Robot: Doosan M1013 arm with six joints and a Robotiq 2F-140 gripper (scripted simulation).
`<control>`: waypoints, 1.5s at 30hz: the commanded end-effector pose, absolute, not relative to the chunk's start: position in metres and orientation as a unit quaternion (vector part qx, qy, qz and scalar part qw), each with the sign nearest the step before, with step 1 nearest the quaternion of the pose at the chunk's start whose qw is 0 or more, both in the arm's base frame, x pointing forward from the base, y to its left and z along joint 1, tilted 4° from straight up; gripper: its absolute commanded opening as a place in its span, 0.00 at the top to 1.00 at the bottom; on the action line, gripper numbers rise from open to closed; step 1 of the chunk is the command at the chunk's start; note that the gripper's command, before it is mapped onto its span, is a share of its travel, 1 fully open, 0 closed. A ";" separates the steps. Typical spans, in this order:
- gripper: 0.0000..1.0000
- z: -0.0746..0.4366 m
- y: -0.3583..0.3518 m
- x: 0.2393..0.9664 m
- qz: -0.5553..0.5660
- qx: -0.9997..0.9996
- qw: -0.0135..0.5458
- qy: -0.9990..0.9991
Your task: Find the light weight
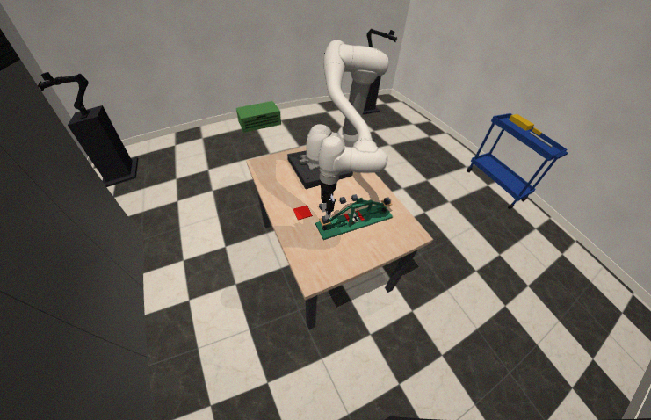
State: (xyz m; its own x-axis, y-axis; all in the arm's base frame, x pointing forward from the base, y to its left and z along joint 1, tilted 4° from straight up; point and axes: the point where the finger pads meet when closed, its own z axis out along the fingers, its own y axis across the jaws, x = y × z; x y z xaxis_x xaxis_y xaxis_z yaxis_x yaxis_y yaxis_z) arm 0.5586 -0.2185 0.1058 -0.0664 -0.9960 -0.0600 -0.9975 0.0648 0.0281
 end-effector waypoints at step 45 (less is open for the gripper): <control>0.00 0.177 -0.222 0.562 0.030 -0.682 0.014 0.731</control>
